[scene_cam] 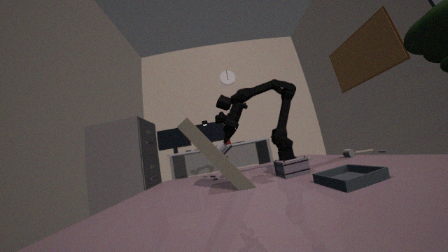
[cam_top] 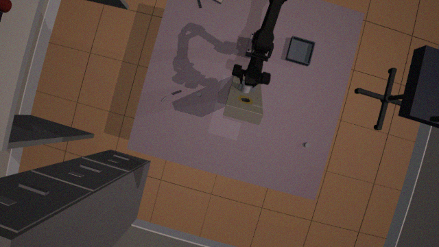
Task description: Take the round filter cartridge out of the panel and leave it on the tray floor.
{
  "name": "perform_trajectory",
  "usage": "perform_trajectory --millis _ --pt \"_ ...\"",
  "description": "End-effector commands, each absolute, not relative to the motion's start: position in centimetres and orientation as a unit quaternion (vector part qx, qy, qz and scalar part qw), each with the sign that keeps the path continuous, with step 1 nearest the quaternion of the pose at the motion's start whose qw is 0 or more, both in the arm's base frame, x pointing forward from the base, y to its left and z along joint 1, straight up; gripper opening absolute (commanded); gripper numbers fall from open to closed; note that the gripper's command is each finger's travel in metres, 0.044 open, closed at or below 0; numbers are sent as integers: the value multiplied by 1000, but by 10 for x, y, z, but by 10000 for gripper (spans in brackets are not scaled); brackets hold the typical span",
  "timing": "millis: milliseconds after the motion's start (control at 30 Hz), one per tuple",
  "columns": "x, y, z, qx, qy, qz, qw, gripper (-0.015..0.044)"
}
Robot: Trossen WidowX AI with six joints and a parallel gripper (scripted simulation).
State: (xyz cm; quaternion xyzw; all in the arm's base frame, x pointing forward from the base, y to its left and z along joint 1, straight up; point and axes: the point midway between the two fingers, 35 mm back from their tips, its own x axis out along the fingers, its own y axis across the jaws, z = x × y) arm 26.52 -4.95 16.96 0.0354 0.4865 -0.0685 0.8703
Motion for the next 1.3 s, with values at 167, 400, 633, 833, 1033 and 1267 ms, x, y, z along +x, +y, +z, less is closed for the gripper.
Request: perform_trajectory --millis 167,400,633,833,1033,1267 --pt "272 -50 155 38 487 -68 870 305" --pt "273 -50 155 36 487 -68 870 252" --pt "273 -50 155 36 487 -68 870 186" --pt "274 -51 157 36 487 -68 870 48" --pt "285 -52 174 36 487 -67 870 0" --pt "282 -52 189 36 487 -67 870 0"
